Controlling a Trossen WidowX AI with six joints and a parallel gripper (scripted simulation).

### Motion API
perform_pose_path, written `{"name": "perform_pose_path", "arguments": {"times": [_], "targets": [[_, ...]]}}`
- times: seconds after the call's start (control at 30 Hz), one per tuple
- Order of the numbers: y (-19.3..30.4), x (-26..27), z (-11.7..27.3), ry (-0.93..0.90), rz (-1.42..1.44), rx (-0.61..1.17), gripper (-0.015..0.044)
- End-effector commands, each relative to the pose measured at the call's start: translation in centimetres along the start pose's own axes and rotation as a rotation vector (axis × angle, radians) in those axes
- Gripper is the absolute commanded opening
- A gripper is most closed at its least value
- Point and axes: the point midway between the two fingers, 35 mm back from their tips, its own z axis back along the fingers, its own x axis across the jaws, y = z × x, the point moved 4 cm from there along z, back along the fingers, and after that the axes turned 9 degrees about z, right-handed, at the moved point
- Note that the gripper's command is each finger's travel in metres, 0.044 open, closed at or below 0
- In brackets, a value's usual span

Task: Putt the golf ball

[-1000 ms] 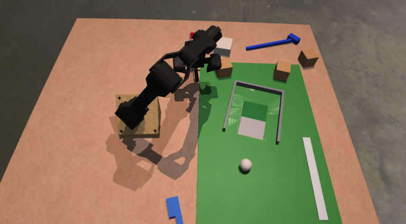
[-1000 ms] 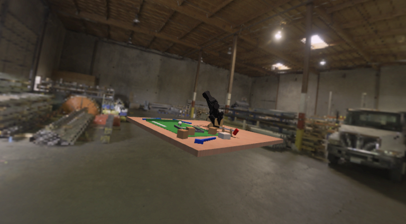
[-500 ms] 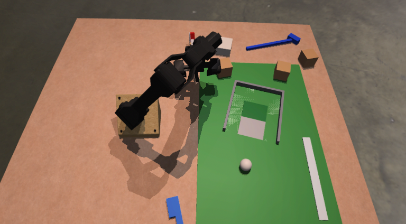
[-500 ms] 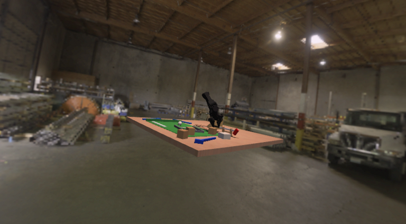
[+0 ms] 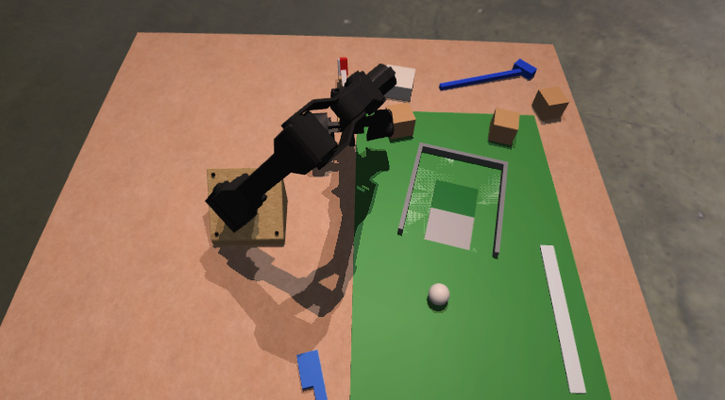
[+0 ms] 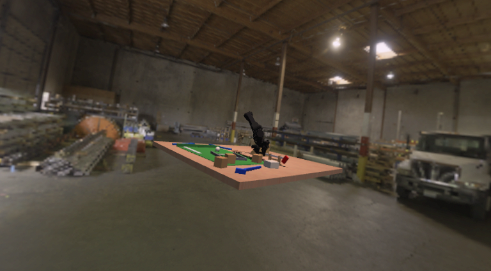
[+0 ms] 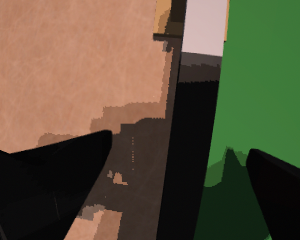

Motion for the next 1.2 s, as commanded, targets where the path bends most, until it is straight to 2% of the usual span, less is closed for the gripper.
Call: {"name": "perform_pose_path", "arguments": {"times": [0.0,0.33,0.63,1.17], "targets": [[0.0,0.0,0.1,0.001,-0.001,-0.001,0.0309],[0.0,0.0,0.1,0.001,-0.001,-0.001,0.0046],[-0.2,-0.2,0.7,0.001,0.000,-0.001,0.0000],[-2.7,-0.4,9.8,-0.001,0.001,-0.005,0.0000]]}}
